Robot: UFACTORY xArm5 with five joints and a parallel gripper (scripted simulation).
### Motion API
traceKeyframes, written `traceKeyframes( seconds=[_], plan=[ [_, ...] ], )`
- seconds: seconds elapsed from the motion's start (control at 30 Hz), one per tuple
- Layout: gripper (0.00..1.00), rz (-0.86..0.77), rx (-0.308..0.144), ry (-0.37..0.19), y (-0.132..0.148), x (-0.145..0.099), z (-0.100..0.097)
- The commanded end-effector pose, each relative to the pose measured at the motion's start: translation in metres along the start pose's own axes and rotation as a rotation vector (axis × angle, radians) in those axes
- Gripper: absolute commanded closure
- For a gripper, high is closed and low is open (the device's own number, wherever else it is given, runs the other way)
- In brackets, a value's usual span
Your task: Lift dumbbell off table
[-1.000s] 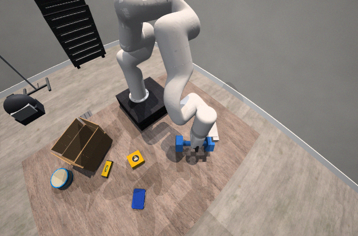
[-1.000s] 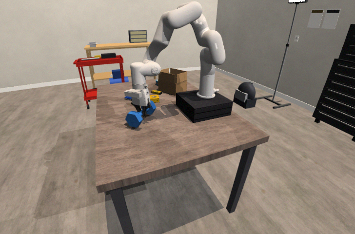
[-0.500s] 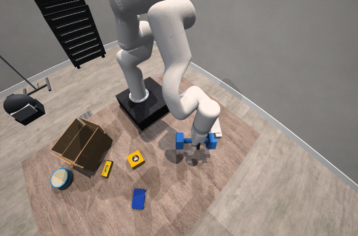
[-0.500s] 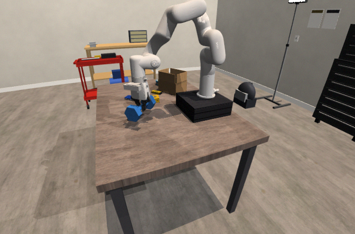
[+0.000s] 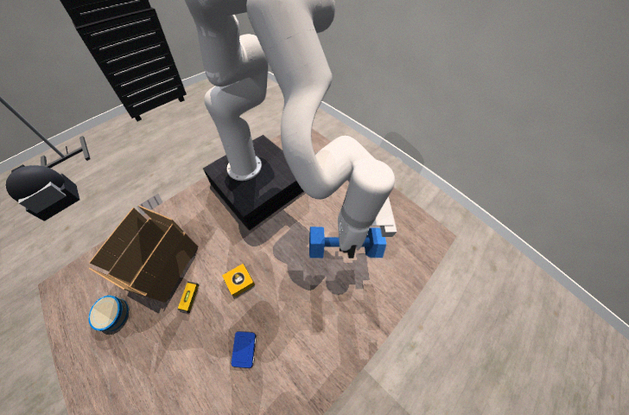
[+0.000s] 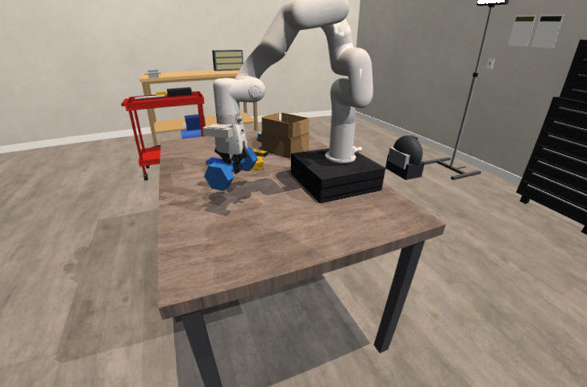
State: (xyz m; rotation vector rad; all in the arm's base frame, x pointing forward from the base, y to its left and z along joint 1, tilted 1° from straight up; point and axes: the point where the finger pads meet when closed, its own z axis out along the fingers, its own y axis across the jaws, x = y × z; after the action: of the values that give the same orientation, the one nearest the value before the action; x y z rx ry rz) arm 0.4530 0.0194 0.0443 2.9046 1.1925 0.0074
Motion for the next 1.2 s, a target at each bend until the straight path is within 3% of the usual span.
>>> traceKeyframes(
  seconds=[0.0,0.5,1.17],
  plan=[
    [1.0,0.0,-0.003,0.003,0.001,0.001,-0.013],
    [1.0,0.0,-0.003,0.003,0.0,0.001,-0.031],
    [1.0,0.0,-0.003,0.003,0.0,0.001,-0.032]
  ],
)
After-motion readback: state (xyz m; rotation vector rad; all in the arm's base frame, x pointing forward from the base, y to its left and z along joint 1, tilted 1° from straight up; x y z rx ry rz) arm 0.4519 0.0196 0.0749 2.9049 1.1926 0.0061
